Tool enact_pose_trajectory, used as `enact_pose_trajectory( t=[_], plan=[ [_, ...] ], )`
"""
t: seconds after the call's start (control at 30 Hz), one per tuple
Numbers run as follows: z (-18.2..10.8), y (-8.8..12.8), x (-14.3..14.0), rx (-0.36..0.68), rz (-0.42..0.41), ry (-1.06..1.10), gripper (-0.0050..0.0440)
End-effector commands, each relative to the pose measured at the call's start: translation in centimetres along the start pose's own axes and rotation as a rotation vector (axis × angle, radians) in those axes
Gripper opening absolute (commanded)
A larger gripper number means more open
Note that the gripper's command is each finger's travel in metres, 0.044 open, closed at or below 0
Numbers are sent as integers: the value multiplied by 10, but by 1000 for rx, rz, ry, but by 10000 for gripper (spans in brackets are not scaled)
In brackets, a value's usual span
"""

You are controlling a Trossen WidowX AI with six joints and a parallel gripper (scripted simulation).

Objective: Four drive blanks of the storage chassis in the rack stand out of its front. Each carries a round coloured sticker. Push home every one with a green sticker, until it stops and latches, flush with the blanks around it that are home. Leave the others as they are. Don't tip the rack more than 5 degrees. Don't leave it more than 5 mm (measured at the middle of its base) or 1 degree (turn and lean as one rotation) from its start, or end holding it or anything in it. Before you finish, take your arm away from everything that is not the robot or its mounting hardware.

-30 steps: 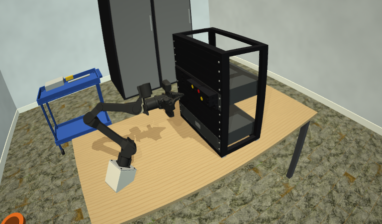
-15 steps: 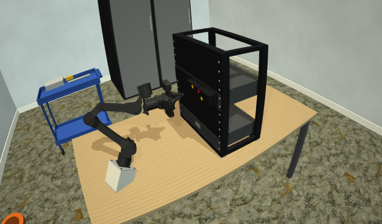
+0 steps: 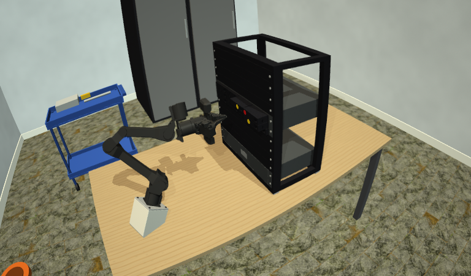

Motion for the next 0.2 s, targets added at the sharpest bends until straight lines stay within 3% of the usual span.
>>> enact_pose_trajectory(
  t=[0.0, 0.17],
  plan=[
    [-1, 1, 5, 4, 18, 4, 0],
    [-1, 1, 5, 4, 18, 4, 0]
  ],
)
Point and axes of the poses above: the point midway between the two fingers, 35 mm back from their tips, its own y axis back along the fingers, its own x axis across the jaws, z = x × y, the point moved 8 cm from there along y, back along the fingers, and after that the axes turned 11 degrees about y, right-handed, at the moved point
